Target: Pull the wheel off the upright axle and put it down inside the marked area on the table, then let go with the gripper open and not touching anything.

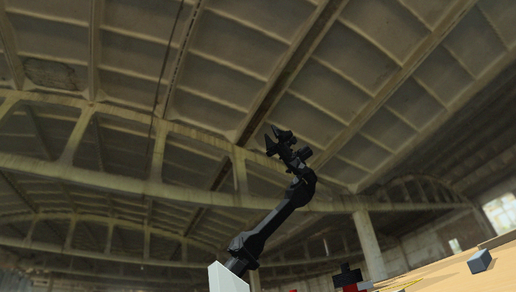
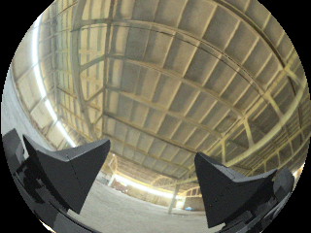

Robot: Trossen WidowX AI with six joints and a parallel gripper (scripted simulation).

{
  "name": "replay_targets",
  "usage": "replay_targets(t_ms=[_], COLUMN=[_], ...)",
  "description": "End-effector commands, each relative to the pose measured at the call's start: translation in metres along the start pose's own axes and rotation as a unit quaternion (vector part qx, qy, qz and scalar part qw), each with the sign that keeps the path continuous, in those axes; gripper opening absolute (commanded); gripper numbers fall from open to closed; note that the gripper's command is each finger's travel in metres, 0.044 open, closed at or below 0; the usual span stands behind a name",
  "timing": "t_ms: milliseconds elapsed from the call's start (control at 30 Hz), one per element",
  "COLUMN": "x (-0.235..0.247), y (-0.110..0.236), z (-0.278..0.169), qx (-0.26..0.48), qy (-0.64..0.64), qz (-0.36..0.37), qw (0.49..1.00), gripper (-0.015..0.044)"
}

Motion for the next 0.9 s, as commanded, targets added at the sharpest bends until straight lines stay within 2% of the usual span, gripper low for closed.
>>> replay_targets(t_ms=[0, 100, 300, 467, 867], x=[0.000, 0.003, 0.005, 0.024, 0.128], y=[-0.001, -0.012, -0.055, -0.094, -0.172], z=[0.000, -0.006, -0.052, -0.083, -0.144], qx=[-0.001, -0.018, -0.011, -0.002, 0.061], qy=[-0.003, -0.040, -0.120, -0.171, -0.240], qz=[0.001, 0.022, 0.086, 0.139, 0.277], qw=[1.000, 0.999, 0.989, 0.975, 0.928], gripper=[0.0374, 0.0300, 0.0300, 0.0300, 0.0300])
Point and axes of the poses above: the point midway between the two fingers, 35 mm back from their tips, its own y axis back along the fingers, its own x axis across the jaws, z = x × y, the point moved 8 cm from there along y, back along the fingers, and after that the axes turned 15 degrees about y, right-handed, at the moved point
